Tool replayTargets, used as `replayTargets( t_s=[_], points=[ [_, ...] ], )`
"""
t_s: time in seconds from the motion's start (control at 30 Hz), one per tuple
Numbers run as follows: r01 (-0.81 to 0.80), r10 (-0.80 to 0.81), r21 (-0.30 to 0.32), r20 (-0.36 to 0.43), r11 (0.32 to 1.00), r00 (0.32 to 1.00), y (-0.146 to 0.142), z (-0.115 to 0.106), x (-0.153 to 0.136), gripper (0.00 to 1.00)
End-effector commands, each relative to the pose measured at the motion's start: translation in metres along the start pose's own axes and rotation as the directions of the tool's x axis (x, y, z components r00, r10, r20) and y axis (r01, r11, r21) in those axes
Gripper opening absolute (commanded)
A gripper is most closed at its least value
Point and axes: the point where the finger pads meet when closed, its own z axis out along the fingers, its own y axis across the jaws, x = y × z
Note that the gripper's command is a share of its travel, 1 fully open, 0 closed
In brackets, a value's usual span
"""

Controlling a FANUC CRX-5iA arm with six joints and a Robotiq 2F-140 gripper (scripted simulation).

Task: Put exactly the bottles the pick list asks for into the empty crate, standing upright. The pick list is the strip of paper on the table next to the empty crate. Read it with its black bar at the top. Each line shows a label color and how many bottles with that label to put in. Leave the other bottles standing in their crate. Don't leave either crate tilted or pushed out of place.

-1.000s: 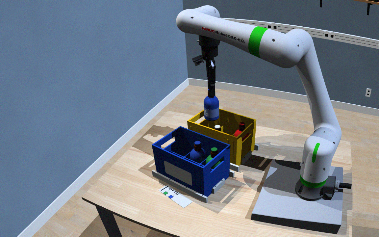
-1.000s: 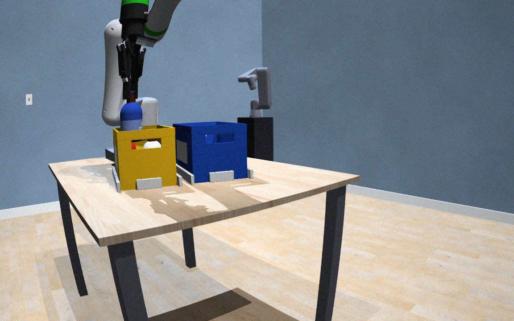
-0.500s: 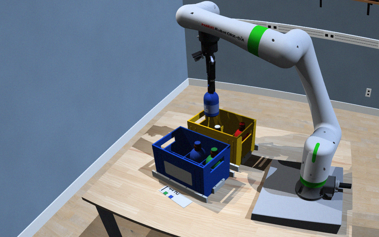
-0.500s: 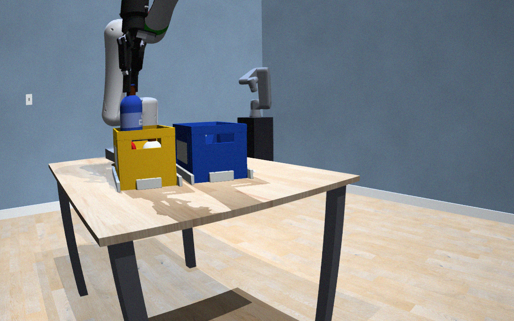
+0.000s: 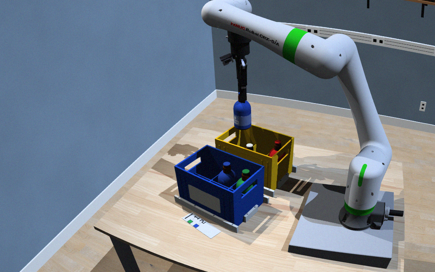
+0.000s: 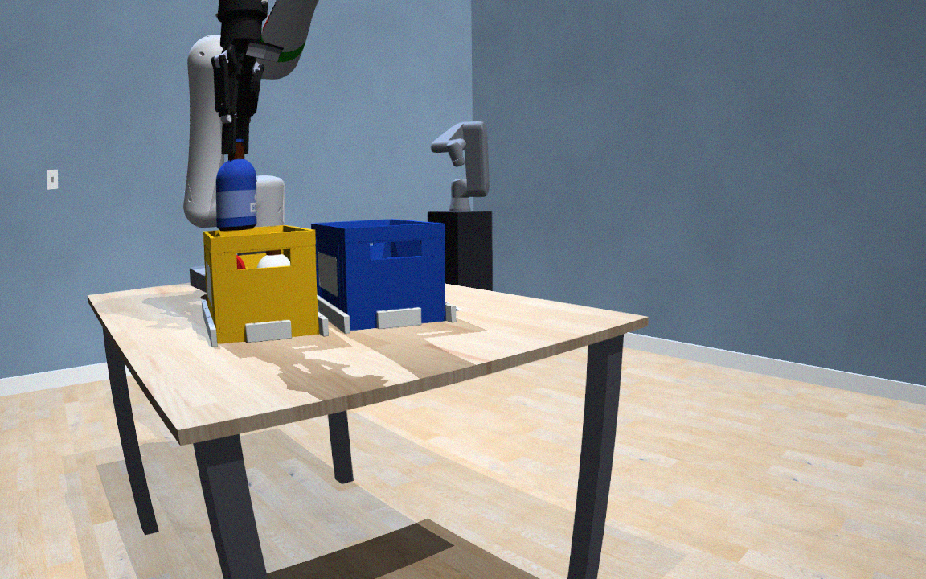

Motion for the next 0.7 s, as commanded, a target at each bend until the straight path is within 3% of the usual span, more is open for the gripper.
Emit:
replayTargets(
  t_s=[0.0,0.67],
  points=[
    [0.0,0.0,-0.002,-0.001,1.0,1.0,0.0,-0.005,0.0,0.1],
    [0.0,0.0,-0.002,-0.001,1.0,1.0,-0.015,-0.005,0.015,0.1]
  ],
)
